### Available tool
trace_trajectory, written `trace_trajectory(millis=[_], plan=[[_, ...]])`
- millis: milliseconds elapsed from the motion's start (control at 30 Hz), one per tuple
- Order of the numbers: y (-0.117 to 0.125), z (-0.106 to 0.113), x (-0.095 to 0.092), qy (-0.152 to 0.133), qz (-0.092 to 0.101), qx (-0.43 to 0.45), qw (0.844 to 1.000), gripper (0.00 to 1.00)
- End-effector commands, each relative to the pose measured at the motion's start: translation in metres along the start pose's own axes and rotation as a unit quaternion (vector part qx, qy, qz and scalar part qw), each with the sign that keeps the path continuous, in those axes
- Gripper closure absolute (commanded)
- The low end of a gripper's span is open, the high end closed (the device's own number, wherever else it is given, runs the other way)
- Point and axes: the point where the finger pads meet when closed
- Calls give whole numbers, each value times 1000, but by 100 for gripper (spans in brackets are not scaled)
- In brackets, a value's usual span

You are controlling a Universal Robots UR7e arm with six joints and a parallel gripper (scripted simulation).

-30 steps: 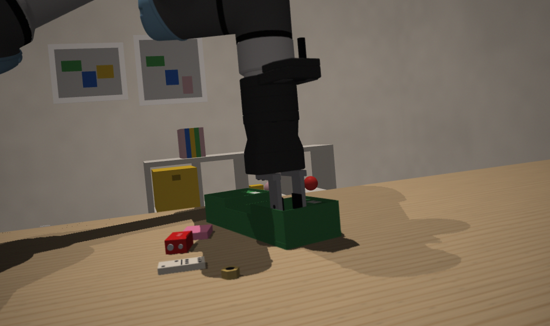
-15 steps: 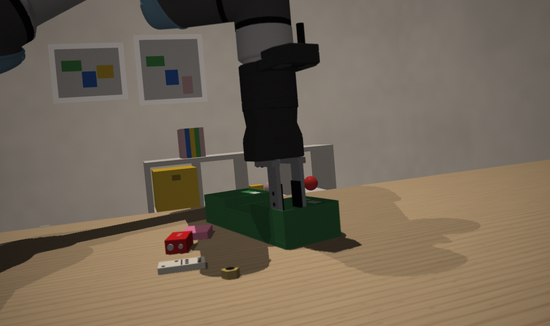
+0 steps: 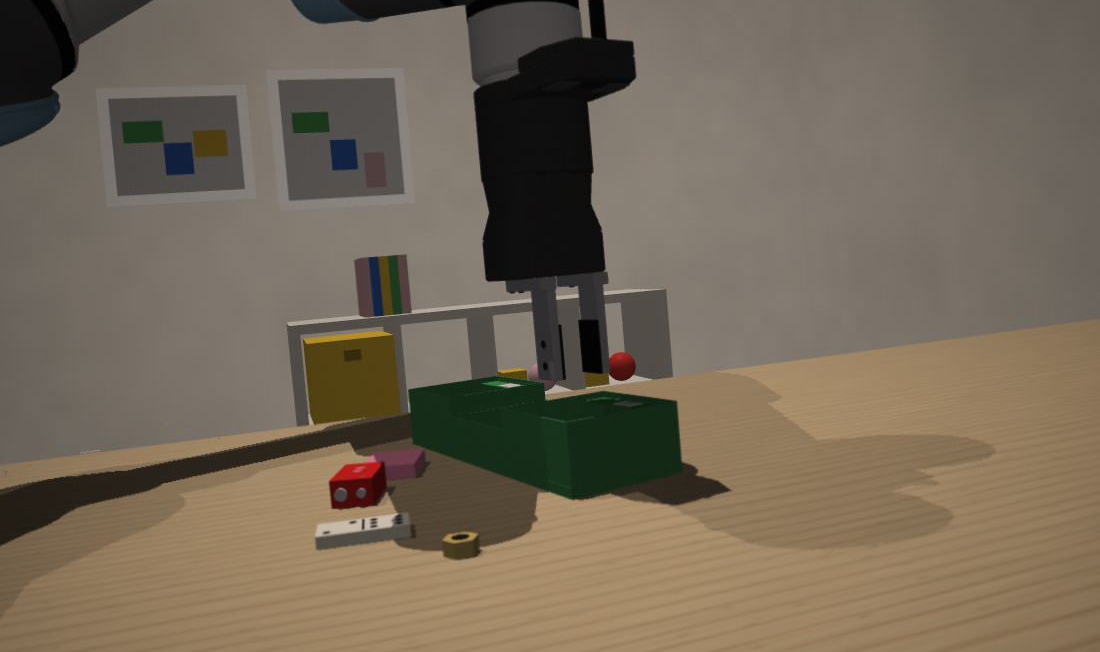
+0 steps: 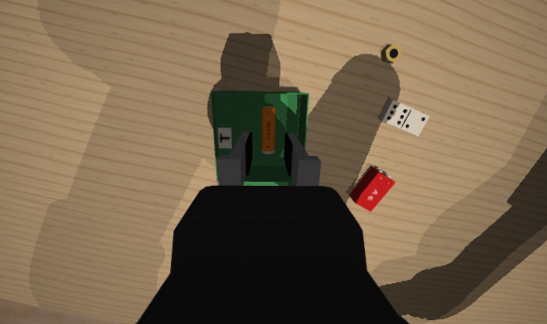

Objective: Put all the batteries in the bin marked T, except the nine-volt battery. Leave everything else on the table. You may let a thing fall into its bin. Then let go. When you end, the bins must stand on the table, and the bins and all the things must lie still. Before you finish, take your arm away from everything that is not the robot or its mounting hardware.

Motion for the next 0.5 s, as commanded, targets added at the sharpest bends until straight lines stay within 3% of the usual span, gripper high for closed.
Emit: trace_trajectory(millis=[0,67,100,200,467], plan=[[0,0,-2,0,0,0,1000,40],[0,0,-2,0,0,0,1000,40],[0,0,-6,0,0,0,1000,0],[0,0,-10,0,0,0,1000,0],[0,0,-42,0,0,0,1000,0]])
Point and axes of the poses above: the point where the finger pads meet when closed, its own x axis out along the fingers, its own y axis across the jaws, z = x × y, and after that the axes turned 13 degrees about -x, right-handed
